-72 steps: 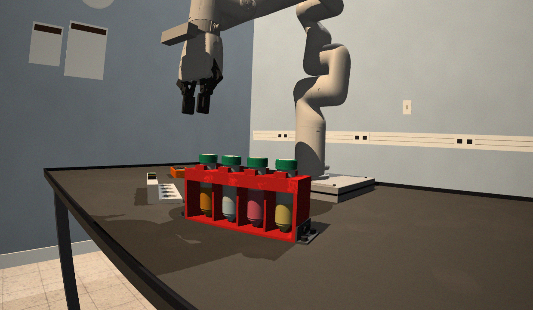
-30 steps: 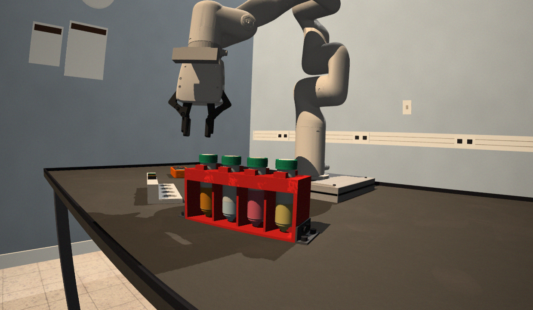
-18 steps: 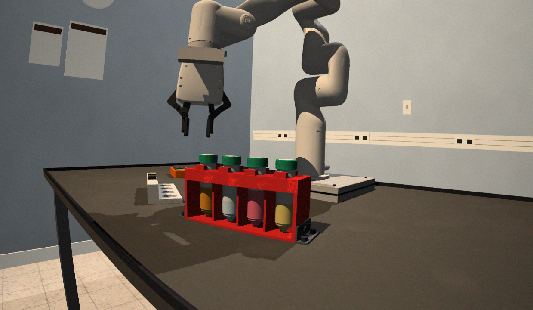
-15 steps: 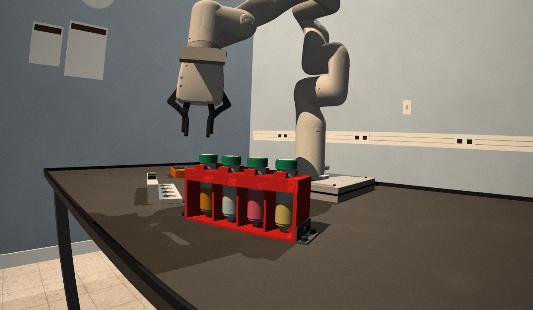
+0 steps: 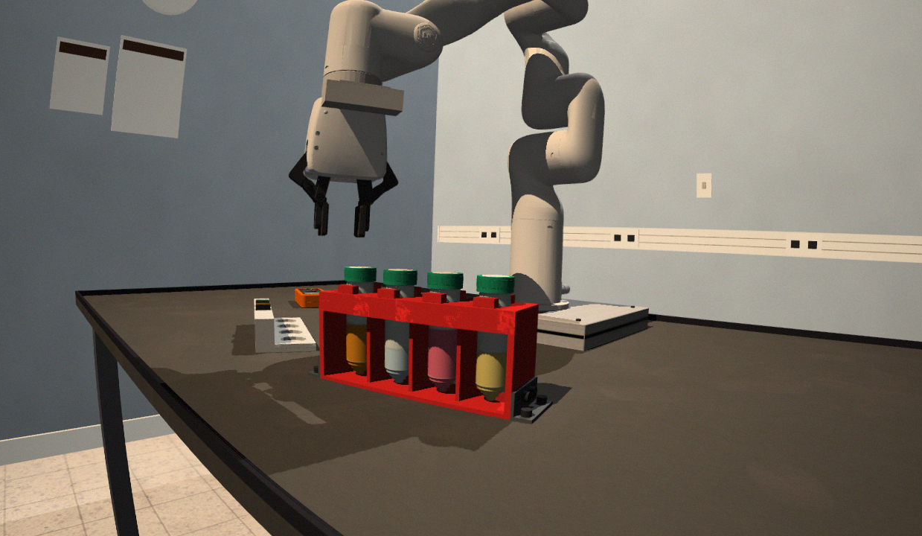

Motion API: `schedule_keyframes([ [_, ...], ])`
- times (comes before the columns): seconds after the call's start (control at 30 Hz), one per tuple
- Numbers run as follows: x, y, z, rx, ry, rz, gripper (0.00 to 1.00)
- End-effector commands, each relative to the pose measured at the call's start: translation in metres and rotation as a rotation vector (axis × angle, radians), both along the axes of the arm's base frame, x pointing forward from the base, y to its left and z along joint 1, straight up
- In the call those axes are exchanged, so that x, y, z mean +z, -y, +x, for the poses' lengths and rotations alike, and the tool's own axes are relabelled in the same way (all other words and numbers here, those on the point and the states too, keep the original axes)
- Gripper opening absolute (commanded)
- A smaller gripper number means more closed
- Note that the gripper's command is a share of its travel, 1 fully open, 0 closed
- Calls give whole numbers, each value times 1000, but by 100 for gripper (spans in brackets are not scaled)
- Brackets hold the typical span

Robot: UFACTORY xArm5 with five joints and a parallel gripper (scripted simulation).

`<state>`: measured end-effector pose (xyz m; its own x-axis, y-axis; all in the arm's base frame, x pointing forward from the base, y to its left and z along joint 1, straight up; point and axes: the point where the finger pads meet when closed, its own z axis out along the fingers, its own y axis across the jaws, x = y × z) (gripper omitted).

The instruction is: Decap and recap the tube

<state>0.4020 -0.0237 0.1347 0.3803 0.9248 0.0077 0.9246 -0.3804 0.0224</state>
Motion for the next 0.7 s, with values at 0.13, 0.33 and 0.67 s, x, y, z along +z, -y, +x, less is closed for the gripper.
schedule_keyframes([
  [0.13, 1, 0, 1, 138, 0, 10, 46],
  [0.33, 1, 0, 1, 221, -3, 7, 46],
  [0.67, 1, 0, 1, 371, -8, 2, 46],
])
